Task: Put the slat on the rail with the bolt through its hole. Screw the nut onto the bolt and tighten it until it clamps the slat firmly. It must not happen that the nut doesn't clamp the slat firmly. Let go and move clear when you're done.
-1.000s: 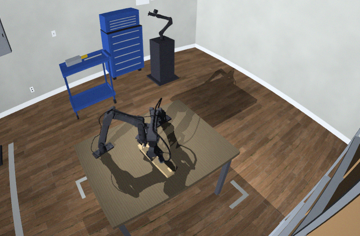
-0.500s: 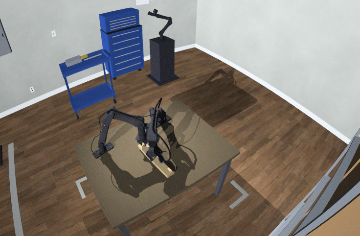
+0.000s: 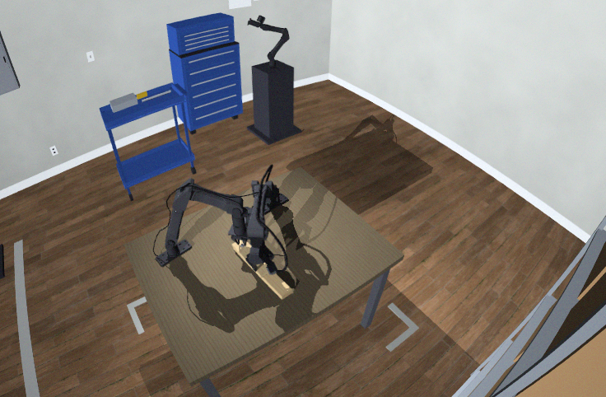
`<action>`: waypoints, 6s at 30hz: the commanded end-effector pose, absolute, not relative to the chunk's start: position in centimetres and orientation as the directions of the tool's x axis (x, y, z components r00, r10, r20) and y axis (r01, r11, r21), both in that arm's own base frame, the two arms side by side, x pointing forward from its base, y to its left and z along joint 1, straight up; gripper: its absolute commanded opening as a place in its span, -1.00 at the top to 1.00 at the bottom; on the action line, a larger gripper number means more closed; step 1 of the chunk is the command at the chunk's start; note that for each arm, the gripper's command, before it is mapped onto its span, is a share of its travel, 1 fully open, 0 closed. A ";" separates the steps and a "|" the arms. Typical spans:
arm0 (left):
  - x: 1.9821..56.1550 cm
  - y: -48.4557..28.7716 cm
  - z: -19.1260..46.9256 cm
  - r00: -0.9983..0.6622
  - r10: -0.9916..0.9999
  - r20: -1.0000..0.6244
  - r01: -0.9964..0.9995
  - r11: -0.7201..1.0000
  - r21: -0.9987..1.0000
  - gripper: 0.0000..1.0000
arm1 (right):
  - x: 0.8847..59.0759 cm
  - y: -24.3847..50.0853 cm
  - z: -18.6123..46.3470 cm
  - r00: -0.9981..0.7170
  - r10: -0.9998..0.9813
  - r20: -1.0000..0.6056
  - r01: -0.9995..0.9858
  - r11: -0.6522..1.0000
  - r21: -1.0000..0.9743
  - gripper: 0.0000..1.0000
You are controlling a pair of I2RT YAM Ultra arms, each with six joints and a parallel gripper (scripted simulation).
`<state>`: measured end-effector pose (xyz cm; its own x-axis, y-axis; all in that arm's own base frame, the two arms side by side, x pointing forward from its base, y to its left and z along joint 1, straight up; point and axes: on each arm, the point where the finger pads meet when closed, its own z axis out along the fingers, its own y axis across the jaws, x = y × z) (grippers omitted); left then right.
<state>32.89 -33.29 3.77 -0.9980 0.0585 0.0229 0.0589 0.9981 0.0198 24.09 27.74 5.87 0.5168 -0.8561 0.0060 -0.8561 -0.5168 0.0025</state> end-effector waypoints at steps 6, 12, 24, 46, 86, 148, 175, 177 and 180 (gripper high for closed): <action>33.0 -33.4 4.4 -0.998 0.059 0.011 0.059 0.998 0.009 -0.45 | 24.2 27.9 6.7 0.521 -0.853 -0.004 -0.853 -0.521 -0.012 0.32; 33.0 -33.4 4.4 -0.998 0.059 0.011 0.059 0.998 0.009 -0.45 | 24.2 27.9 6.5 0.521 -0.853 -0.004 -0.853 -0.521 -0.011 0.32; 33.0 -33.4 4.4 -0.998 0.059 0.011 0.059 0.998 0.009 -0.45 | 24.3 28.0 6.3 0.521 -0.853 -0.004 -0.853 -0.521 -0.012 0.32; 33.0 -33.4 4.4 -0.998 0.059 0.011 0.059 0.998 0.009 -0.45 | 24.3 28.0 5.7 0.521 -0.853 -0.004 -0.853 -0.521 -0.012 0.32; 33.0 -33.4 4.4 -0.998 0.059 0.011 0.059 0.998 0.009 -0.45 | 24.5 28.2 6.2 0.517 -0.856 -0.003 -0.856 -0.517 -0.025 0.75; 33.0 -33.4 4.4 -0.998 0.059 0.011 0.059 0.998 0.009 -0.45 | 24.5 28.2 5.7 0.517 -0.856 -0.004 -0.856 -0.517 -0.023 0.75; 33.0 -33.4 4.4 -0.998 0.059 0.011 0.059 0.998 0.009 -0.45 | 24.5 28.2 5.4 0.517 -0.856 -0.004 -0.856 -0.517 -0.022 0.75; 33.0 -33.4 4.4 -0.998 0.059 0.011 0.059 0.998 0.009 -0.45 | 24.5 28.2 5.4 0.517 -0.856 -0.004 -0.856 -0.517 -0.021 0.75; 33.0 -33.4 4.4 -0.998 0.059 0.011 0.059 0.998 0.009 -0.45 | 24.5 28.2 5.3 0.517 -0.856 -0.004 -0.856 -0.517 -0.021 0.75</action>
<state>32.92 -33.28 3.77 -0.9981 0.0584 0.0217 0.0589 0.9981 0.0204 24.17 27.87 5.77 0.5172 -0.8558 0.0029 -0.8558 -0.5173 -0.0041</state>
